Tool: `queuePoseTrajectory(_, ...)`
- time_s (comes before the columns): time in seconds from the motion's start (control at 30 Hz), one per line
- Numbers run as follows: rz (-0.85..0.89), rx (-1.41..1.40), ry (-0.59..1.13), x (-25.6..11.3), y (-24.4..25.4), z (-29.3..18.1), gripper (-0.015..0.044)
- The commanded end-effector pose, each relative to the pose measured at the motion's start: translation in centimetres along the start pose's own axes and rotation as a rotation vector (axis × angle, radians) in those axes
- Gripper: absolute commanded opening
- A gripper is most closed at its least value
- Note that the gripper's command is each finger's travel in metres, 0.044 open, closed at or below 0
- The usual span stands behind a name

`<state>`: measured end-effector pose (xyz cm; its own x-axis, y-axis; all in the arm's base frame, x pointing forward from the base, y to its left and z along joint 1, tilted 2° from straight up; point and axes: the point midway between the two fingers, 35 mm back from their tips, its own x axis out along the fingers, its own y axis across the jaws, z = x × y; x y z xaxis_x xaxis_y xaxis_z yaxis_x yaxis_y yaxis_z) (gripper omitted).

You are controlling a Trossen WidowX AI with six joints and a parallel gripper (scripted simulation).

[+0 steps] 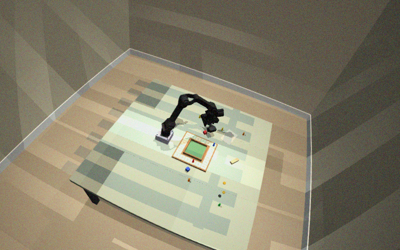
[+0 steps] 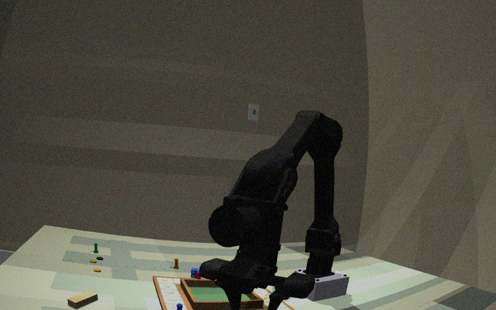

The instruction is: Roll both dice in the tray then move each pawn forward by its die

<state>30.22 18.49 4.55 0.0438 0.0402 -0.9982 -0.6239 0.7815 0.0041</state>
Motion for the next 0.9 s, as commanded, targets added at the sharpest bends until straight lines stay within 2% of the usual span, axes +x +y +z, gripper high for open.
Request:
queuePoseTrajectory(0.0, 0.01, -0.003, 0.01, 0.7, -0.1, -0.4, 0.0275)
queuePoseTrajectory(0.87, 0.01, -0.003, 0.011, 4.6, -0.1, -0.5, 0.0275)
